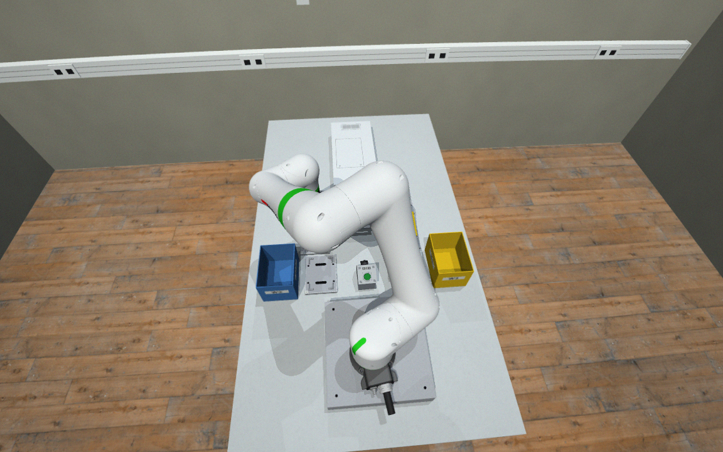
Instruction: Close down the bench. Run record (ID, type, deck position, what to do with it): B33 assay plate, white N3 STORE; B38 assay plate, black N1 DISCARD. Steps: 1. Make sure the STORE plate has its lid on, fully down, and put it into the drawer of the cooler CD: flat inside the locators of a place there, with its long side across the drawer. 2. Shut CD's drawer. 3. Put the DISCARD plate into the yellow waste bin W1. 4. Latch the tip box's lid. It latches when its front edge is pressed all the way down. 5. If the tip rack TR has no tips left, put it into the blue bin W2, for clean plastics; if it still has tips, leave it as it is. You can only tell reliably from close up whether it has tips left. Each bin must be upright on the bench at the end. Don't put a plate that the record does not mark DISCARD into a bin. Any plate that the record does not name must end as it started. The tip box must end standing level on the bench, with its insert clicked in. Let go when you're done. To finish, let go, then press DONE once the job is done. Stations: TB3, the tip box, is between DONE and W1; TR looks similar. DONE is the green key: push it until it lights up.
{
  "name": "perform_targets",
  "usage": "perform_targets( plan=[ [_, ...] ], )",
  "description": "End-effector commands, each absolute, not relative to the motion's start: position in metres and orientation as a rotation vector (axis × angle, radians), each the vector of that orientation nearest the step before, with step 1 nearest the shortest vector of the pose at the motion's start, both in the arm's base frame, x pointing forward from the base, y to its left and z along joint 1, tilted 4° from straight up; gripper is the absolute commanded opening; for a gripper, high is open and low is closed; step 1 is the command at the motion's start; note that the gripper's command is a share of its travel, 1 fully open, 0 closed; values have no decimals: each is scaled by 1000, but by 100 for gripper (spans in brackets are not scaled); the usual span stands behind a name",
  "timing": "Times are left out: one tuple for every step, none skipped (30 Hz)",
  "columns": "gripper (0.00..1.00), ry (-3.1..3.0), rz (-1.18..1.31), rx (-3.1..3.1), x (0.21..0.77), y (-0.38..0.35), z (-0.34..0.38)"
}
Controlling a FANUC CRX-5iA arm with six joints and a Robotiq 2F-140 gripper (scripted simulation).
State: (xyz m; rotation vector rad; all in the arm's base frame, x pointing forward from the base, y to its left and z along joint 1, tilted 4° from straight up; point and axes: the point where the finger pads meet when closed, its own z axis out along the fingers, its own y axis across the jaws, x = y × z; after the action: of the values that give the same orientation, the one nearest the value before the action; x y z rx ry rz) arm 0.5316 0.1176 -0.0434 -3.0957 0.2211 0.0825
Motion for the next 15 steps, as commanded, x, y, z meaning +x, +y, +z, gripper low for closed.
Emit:
perform_targets(
  plan=[
    [10, 221, 80, -3095, 532, 118, -41],
    [10, 221, 80, -3095, 532, 118, -41],
    [10, 221, 80, -3095, 532, 118, -41],
    [10, 221, 80, -3095, 532, 118, -41],
    [10, 221, 80, -3095, 533, 118, -41],
    [10, 221, 80, -3095, 533, 118, -40],
    [10, 221, 80, -3095, 533, 118, -40],
    [10, 221, 80, -3095, 533, 118, -40],
    [10, 221, 80, -3095, 533, 118, -39],
    [10, 221, 80, -3095, 533, 118, -39],
    [10, 221, 80, -3095, 533, 118, -39],
    [10, 221, 80, -3095, 533, 118, -38],
    [10, 221, 80, -3095, 533, 117, -38],
    [10, 221, 80, -3095, 533, 117, -38],
    [10, 221, 80, -3095, 533, 117, -37]
  ],
)
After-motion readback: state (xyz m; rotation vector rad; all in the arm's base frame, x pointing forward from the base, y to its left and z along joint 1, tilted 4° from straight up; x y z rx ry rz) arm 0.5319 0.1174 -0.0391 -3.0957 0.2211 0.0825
